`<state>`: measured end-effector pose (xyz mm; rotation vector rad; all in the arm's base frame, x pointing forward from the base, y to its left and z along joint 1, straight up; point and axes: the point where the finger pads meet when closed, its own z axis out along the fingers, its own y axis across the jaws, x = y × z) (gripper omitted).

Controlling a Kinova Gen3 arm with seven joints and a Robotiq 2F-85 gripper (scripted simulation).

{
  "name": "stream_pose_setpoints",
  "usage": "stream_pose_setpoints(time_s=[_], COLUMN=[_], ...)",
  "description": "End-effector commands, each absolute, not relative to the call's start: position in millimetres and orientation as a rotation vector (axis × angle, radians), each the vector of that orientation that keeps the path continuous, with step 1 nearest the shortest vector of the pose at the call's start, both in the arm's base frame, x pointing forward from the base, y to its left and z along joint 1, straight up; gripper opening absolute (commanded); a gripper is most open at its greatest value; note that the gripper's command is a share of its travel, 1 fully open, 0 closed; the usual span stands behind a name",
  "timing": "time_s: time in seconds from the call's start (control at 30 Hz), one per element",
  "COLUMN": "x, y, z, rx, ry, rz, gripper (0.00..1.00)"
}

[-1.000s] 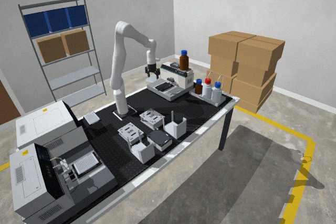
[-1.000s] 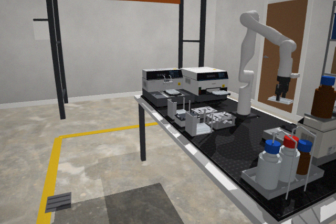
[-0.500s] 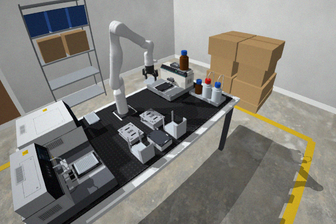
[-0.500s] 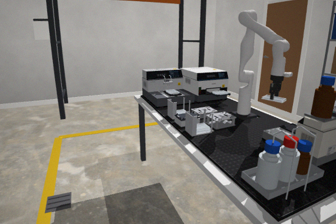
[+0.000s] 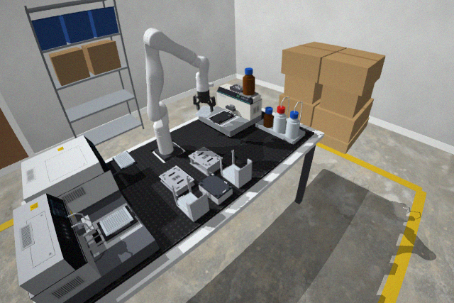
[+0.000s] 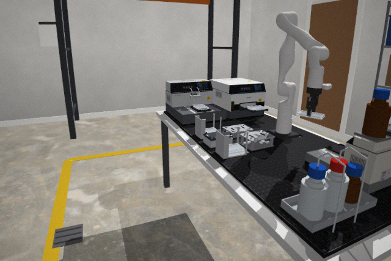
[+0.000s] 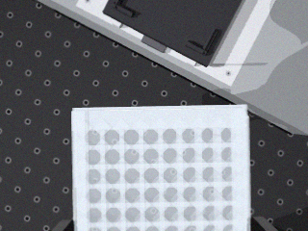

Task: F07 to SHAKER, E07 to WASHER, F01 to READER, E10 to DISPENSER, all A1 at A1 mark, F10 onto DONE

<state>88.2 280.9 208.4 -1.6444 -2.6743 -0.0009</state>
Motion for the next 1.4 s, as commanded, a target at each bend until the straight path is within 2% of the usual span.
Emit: stream_pose_setpoints(time_s=[0.0,1.37], x=[97,204], y=[277,226], z=[209,208], rx=[-1.605,-1.21], ry=[-2.694,-2.894], rz=[-0.004,-0.005], gripper=[0.94,0.94])
